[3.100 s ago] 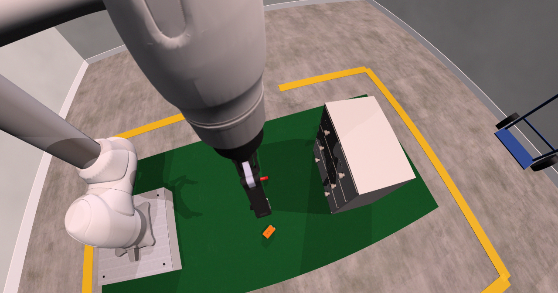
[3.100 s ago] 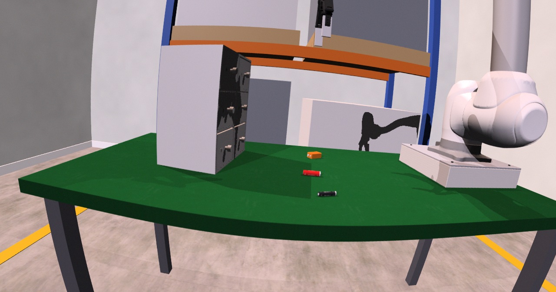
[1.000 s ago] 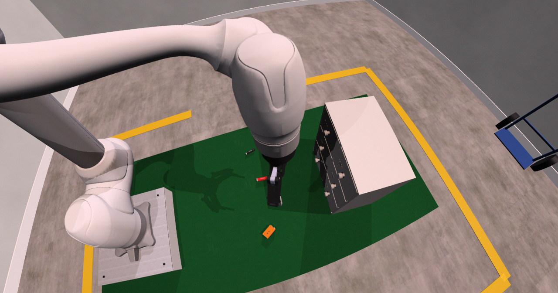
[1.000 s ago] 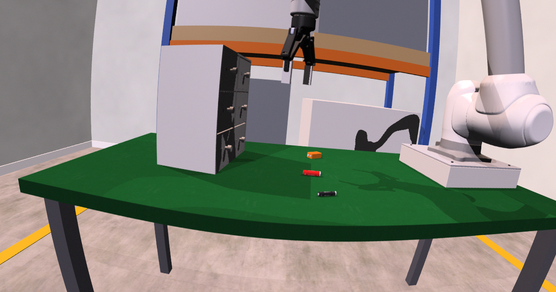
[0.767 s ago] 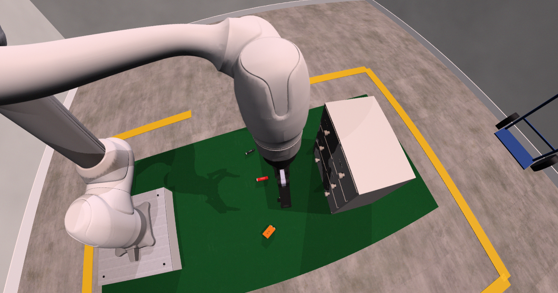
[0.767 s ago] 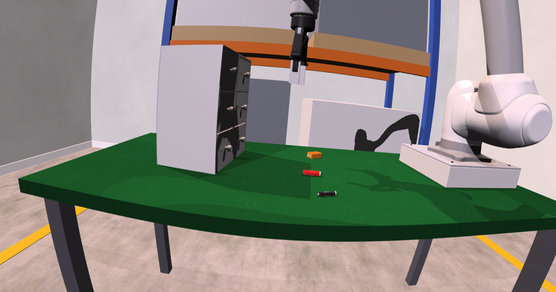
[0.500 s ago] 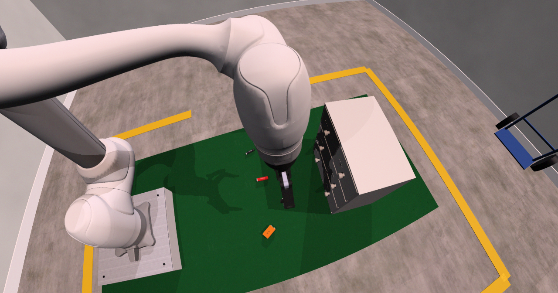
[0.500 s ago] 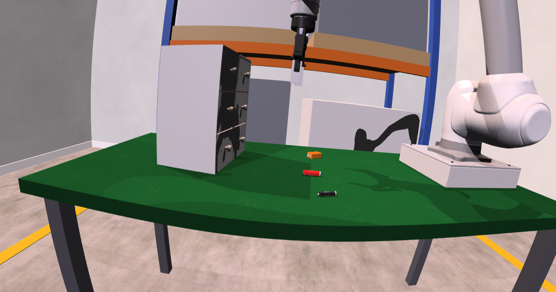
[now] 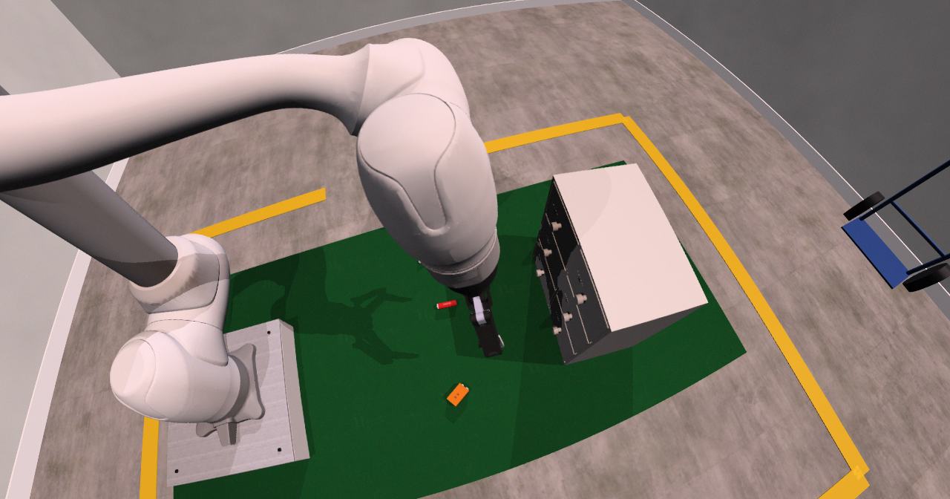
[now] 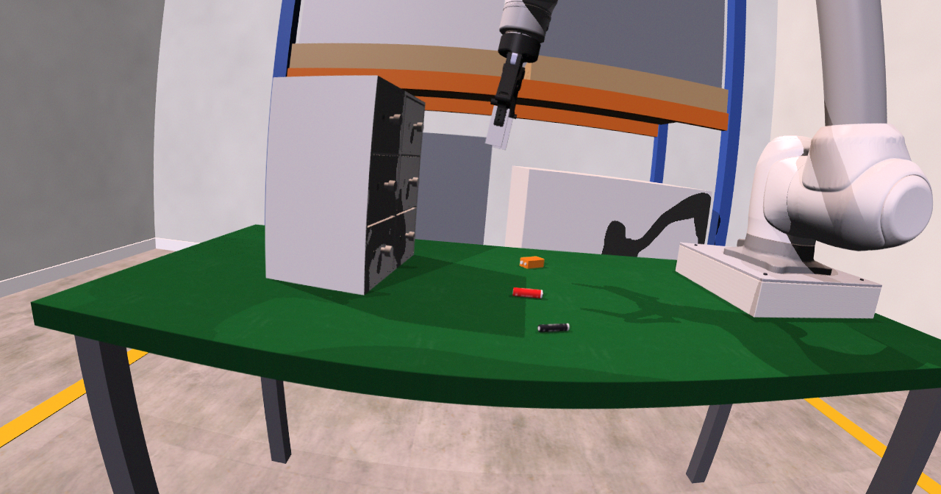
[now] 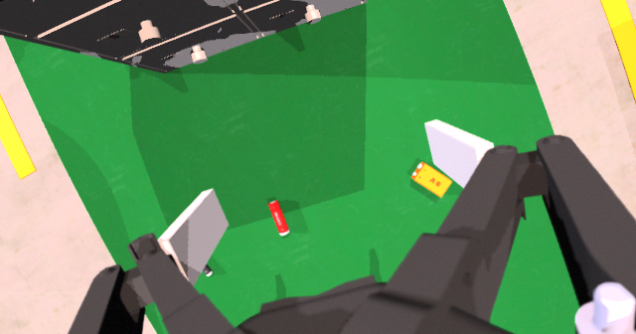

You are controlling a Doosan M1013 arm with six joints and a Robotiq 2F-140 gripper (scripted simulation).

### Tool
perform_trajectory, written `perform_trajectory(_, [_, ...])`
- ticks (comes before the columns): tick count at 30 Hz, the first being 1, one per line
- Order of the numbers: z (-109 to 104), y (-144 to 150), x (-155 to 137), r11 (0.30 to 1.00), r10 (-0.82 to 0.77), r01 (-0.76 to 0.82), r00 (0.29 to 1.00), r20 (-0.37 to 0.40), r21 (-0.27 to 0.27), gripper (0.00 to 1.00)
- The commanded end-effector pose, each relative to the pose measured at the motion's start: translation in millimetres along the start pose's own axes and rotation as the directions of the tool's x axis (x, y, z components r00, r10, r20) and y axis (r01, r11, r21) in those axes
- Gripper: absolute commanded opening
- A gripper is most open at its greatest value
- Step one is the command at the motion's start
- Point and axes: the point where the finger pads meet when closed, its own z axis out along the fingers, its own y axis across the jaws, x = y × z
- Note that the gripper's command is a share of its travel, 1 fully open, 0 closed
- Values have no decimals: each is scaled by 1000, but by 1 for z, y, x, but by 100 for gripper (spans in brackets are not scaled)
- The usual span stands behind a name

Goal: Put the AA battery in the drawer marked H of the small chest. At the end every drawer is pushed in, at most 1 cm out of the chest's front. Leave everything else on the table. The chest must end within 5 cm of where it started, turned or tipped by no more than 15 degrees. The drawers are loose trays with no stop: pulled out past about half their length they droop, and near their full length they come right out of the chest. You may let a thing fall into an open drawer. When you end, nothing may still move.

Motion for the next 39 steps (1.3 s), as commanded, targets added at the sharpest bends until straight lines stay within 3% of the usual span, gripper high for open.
perform_trajectory(1, [4, 0, 3, 1000, 0, 0, 999, -51, 0, 100])
perform_trajectory(11, [19, 0, 15, 1000, 0, 0, 973, -232, 0, 100])
perform_trajectory(14, [21, 0, 16, 1000, 0, 0, 967, -253, 0, 100])
perform_trajectory(27, [44, 1, 34, 1000, 0, -1, 854, -521, -1, 100])
perform_trajectory(39, [48, 2, 38, 1000, 0, -4, 825, -564, -5, 100])
